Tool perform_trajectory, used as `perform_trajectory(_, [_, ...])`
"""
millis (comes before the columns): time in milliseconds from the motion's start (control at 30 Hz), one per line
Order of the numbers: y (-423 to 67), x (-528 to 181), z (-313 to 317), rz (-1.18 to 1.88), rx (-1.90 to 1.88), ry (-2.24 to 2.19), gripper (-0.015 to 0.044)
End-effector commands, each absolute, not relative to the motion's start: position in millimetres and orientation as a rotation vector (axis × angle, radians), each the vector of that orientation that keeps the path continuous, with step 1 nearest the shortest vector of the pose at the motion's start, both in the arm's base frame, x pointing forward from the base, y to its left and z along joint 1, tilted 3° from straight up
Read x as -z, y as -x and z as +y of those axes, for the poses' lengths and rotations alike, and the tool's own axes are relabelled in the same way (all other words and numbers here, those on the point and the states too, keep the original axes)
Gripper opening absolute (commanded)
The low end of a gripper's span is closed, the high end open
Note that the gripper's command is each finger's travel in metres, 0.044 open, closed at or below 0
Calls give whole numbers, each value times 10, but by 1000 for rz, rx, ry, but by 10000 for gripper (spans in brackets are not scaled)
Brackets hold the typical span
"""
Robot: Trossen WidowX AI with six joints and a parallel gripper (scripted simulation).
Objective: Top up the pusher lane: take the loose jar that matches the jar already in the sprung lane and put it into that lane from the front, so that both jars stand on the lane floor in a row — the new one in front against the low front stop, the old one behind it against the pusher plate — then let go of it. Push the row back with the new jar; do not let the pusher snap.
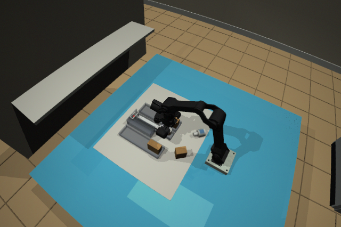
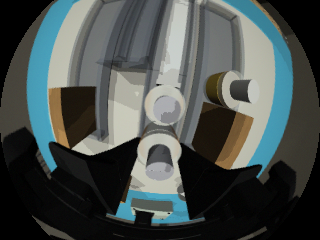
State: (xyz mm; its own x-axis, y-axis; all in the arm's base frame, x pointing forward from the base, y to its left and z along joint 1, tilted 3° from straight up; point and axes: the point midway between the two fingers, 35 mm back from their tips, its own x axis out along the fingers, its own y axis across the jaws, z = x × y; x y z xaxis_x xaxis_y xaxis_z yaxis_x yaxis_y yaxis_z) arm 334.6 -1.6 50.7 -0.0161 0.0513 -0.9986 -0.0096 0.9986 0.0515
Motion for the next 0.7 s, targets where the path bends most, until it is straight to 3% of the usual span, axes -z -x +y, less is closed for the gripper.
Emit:
perform_trajectory(0, [-3408, -511, -9, 1562, -48, -37, 0])
perform_trajectory(667, [-3407, -443, -6, 1562, -48, -37, 0])
